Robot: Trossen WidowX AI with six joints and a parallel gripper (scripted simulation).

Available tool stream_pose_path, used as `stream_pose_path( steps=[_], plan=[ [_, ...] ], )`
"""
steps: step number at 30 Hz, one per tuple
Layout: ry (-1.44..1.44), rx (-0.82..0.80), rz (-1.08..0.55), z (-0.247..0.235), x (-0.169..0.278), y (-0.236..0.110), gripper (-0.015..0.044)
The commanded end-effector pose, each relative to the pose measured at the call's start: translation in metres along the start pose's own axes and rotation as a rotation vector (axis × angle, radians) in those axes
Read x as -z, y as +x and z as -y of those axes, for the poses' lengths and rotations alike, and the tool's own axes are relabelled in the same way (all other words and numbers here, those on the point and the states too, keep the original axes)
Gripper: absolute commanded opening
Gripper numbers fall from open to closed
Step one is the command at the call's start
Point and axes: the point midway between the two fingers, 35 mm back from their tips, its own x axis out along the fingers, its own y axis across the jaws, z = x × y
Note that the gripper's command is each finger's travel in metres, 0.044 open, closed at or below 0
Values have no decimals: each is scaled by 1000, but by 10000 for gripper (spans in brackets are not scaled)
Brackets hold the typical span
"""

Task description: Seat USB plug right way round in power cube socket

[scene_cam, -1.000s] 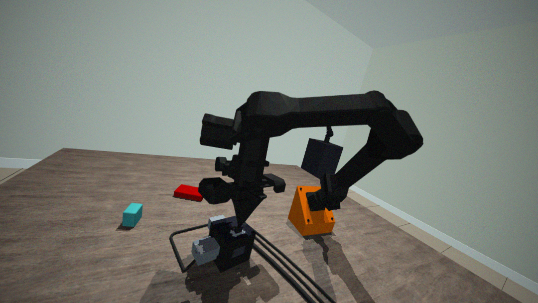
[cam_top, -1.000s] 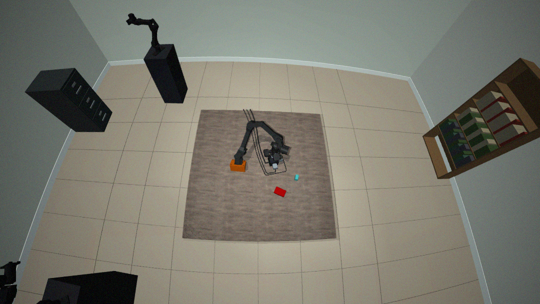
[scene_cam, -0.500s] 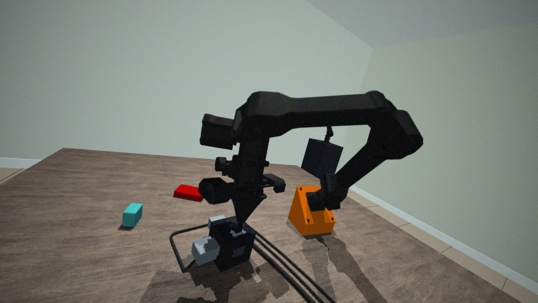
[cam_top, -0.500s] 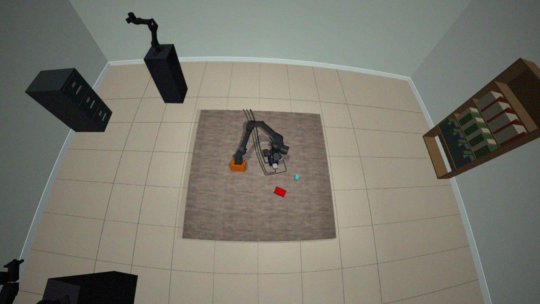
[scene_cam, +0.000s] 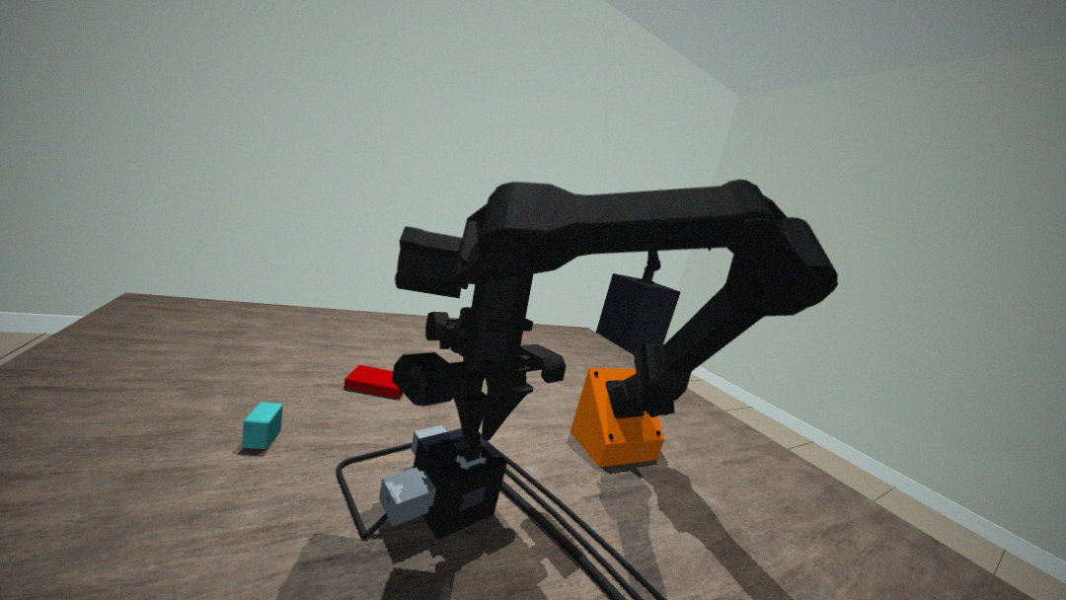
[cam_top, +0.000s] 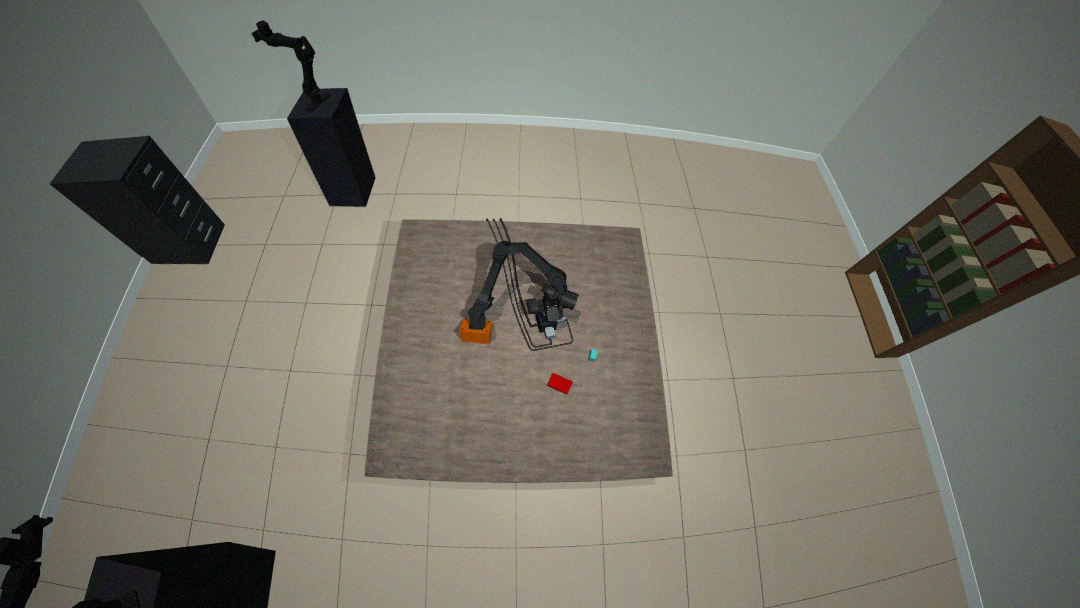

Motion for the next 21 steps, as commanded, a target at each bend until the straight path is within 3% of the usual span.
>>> stream_pose_path(
  steps=[1, 21],
  plan=[
    [0, -1, 0, 0, 0, 0, 95],
    [0, 0, 1, 0, 1, -11, 95]
  ],
)
